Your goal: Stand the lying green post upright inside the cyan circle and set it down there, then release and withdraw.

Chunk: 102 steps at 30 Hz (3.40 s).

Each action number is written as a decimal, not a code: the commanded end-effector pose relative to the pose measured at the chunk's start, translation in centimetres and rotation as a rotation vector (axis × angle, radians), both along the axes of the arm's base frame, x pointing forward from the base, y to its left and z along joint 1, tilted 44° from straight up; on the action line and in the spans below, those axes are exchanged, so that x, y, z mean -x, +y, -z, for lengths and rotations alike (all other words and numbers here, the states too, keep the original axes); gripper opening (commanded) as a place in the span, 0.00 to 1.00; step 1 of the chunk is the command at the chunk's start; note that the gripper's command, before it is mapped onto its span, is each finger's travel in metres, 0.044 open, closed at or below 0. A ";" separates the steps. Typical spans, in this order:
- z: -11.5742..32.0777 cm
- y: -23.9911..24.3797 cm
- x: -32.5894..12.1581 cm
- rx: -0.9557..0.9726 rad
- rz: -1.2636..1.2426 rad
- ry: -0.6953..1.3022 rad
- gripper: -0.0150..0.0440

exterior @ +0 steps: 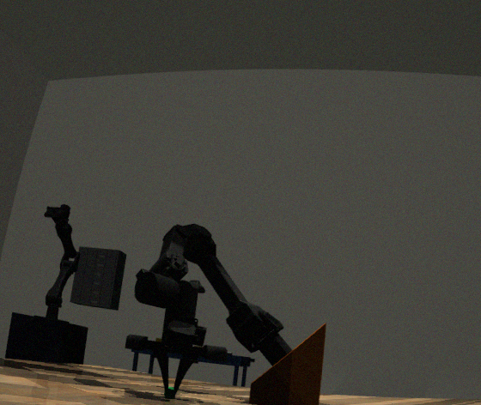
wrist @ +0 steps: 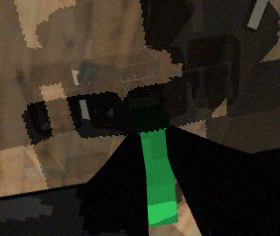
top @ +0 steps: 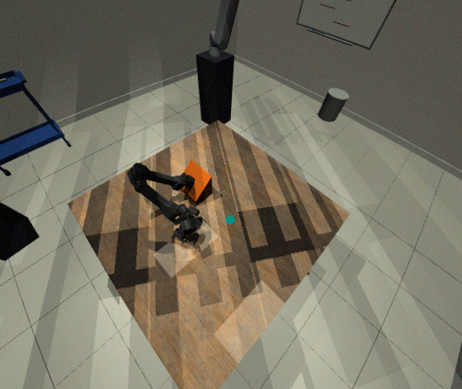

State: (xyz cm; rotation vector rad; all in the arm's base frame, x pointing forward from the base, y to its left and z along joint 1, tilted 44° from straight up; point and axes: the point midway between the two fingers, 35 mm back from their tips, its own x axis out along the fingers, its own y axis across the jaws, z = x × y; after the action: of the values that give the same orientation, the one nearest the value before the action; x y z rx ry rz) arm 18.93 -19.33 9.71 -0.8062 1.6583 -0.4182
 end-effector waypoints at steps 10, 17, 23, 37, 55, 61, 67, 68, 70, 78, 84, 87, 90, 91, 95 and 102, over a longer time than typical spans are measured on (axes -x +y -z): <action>-1.0 1.3 -0.6 -0.015 0.003 -0.005 0.29; -2.4 2.9 -1.1 -0.022 0.002 -0.005 0.29; -3.7 4.2 -1.3 -0.025 0.001 -0.004 0.29; -7.0 7.3 -1.2 -0.016 -0.002 -0.001 0.29; -7.4 9.4 -2.6 -0.033 -0.049 0.035 0.29; -6.6 10.5 -3.9 -0.053 -0.087 0.066 0.29; -6.0 11.4 -5.1 -0.067 -0.122 0.096 0.29; -5.9 11.6 -5.3 -0.068 -0.128 0.102 0.29; -5.6 11.9 -5.7 -0.072 -0.141 0.114 0.29; -4.7 13.2 -7.3 -0.081 -0.192 0.161 0.29; -4.0 14.1 -8.4 -0.083 -0.231 0.200 0.29; -3.6 14.6 -9.0 -0.084 -0.251 0.219 0.29; -3.2 15.1 -9.5 -0.084 -0.271 0.238 0.29; -3.1 15.2 -9.7 -0.084 -0.277 0.245 0.29; -2.5 15.9 -10.4 -0.085 -0.303 0.271 0.29; -1.5 17.1 -11.6 -0.085 -0.349 0.316 0.29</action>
State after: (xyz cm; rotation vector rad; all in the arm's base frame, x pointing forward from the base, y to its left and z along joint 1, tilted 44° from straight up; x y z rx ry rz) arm 29.99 -2.78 11.56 -1.1007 1.7649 0.0018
